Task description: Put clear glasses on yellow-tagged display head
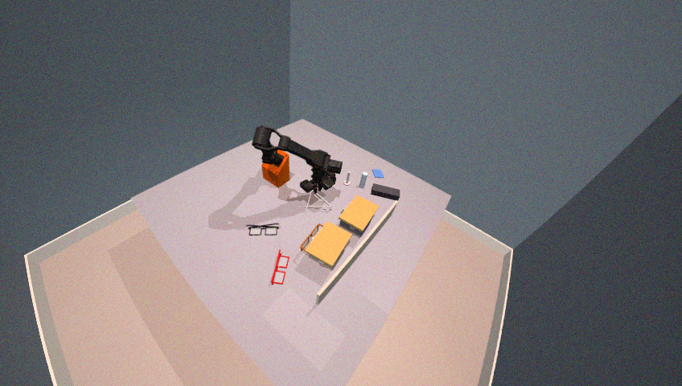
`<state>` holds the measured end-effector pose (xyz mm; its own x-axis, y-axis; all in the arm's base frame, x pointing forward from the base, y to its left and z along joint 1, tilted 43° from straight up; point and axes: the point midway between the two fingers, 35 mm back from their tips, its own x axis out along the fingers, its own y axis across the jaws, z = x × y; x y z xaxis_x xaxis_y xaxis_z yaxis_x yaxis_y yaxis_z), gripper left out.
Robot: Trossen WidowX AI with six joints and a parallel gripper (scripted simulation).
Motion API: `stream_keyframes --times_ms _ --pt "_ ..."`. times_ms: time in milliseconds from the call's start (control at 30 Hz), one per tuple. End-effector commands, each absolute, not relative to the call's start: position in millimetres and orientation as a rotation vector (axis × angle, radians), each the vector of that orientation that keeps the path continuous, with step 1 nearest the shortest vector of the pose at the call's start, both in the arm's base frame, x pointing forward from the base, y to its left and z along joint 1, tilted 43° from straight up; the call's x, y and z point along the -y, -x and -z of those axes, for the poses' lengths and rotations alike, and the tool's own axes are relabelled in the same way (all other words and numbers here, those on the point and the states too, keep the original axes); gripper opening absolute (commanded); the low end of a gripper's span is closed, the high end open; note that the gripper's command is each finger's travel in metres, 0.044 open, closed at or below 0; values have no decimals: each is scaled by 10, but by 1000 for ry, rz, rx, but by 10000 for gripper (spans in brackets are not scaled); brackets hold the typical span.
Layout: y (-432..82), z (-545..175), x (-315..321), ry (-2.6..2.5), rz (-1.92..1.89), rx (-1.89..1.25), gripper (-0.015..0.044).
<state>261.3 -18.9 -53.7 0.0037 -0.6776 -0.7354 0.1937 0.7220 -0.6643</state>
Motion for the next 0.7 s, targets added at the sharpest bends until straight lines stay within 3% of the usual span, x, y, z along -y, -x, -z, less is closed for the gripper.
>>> stream_keyframes --times_ms 0,667 --pt "-2596 599 251 442 719 -1415 120" --pt "-2581 803 429 444 722 -1414 120"
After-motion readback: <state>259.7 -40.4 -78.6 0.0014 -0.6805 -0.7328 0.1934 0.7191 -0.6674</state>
